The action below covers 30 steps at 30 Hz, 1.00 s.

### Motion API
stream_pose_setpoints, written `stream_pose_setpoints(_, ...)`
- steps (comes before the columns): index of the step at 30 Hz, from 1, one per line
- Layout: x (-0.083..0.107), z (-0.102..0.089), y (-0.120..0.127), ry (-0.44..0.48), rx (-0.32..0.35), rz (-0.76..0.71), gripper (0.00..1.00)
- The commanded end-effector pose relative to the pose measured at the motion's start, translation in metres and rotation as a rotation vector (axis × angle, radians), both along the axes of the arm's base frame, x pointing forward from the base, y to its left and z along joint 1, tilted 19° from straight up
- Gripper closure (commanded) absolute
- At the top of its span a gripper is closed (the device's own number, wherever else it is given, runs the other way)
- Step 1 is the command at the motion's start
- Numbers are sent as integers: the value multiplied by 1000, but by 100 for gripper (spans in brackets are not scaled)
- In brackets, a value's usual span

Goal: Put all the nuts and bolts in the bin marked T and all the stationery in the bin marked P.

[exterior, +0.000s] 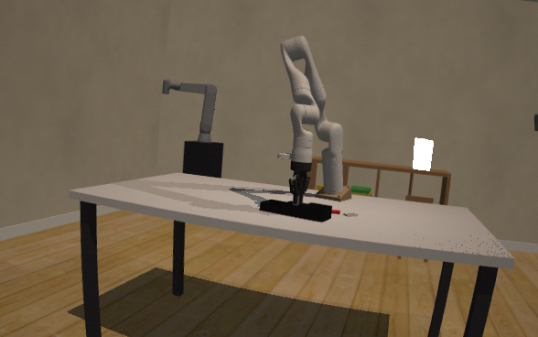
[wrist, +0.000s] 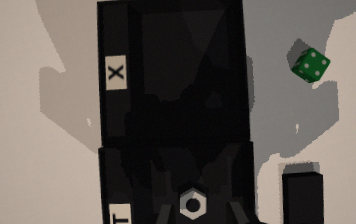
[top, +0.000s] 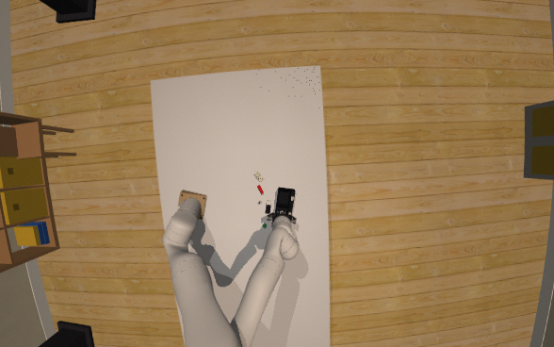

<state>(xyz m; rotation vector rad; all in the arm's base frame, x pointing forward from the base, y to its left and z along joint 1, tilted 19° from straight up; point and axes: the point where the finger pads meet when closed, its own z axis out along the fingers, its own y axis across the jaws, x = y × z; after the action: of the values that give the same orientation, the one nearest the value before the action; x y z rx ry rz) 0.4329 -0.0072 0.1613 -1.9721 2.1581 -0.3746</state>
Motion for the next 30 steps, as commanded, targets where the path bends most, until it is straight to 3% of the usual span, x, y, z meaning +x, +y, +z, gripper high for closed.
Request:
stream_pose_setpoints(1,1,8,0,-7,-2,2,69)
stream_pose_setpoints(9,-2,14,0,-7,0,1,69)
stream_pose_setpoints(12,-7,30,1,-6,-2,2,69)
stream_pose_setpoints(16,-9,36,2,-6,-2,3,69)
stream_pose_setpoints(30,-8,35,1,-7,-1,1,69)
